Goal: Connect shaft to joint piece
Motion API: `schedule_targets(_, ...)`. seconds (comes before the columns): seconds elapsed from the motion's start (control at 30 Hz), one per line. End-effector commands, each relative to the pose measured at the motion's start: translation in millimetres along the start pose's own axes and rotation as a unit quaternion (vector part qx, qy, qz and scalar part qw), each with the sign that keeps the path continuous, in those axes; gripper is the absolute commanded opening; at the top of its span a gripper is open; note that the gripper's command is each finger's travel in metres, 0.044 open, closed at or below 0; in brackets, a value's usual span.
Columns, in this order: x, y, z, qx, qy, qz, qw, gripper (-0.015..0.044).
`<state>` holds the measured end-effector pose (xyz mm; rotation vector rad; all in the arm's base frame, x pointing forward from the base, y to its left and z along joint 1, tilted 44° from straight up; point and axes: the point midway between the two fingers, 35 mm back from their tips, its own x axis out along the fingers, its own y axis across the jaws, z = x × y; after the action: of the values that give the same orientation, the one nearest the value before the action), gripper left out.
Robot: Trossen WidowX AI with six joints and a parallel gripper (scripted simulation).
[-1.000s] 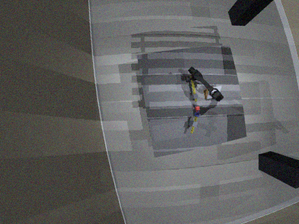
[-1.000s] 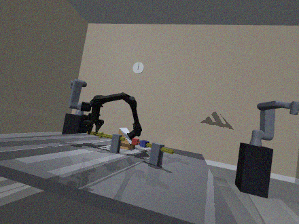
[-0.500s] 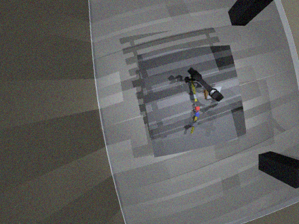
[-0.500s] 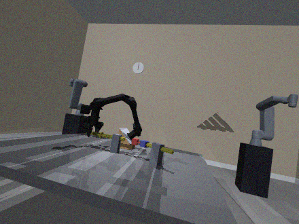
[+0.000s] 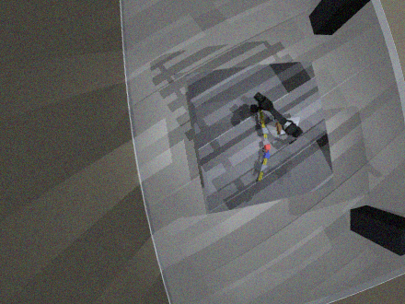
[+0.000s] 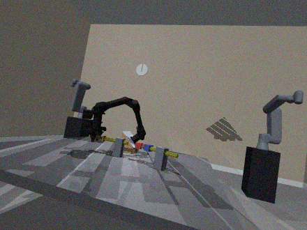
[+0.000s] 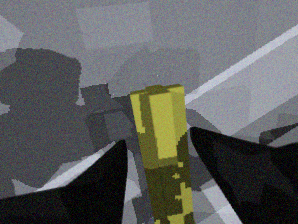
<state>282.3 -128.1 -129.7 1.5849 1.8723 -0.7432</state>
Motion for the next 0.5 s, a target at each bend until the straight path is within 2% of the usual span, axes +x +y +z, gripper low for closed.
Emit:
schedule_targets(0.0, 1.0, 0.6, -0.2, 0.002, 0.002, 0.002, 1.000, 0.0151)
schedule_targets(0.07, 1.0, 0.6, -0.2, 0.002, 0.002, 0.002, 1.000, 0.0102)
schedule_targets(0.47, 1.0, 0.6, -0.2, 0.002, 0.002, 0.002, 1.000, 0.0102)
